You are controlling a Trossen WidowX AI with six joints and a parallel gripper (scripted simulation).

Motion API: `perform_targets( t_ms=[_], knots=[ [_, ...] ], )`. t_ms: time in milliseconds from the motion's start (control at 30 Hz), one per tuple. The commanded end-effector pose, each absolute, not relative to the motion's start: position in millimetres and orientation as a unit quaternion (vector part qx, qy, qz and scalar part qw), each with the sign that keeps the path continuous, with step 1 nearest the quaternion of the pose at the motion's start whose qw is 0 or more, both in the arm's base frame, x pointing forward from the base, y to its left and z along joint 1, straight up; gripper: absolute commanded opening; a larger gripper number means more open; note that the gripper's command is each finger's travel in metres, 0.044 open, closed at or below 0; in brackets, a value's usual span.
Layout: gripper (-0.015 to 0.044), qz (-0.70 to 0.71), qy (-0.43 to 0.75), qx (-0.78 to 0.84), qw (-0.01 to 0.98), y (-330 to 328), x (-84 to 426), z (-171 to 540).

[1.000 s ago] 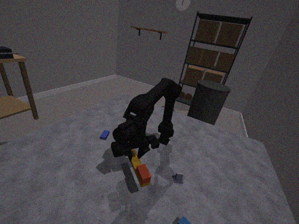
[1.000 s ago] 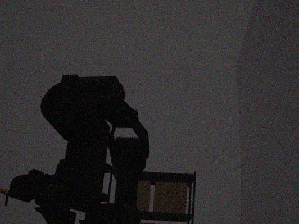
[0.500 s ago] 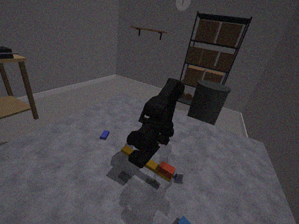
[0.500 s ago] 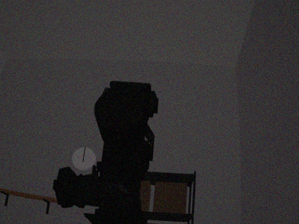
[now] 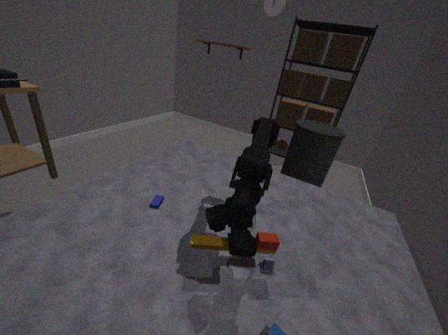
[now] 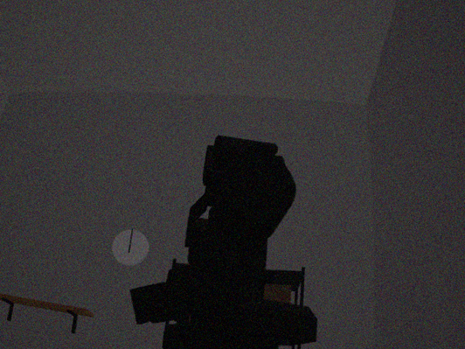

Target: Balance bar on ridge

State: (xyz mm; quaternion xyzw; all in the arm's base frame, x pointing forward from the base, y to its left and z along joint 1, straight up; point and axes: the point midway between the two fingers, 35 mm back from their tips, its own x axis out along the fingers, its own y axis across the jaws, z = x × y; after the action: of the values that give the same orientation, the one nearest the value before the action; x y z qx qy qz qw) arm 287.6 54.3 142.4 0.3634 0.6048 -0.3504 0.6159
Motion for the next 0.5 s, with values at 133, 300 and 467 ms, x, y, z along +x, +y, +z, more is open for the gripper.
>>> perform_targets(
  t_ms=[133, 300, 467],
  knots=[
    [0.0000, -0.248, 0.652, 0.260, 0.668, 74, 278, 143],
    [0.0000, -0.182, 0.673, 0.193, 0.690, 86, 273, 142],
    [0.0000, -0.114, 0.688, 0.124, 0.705, 98, 268, 142]
  ],
)
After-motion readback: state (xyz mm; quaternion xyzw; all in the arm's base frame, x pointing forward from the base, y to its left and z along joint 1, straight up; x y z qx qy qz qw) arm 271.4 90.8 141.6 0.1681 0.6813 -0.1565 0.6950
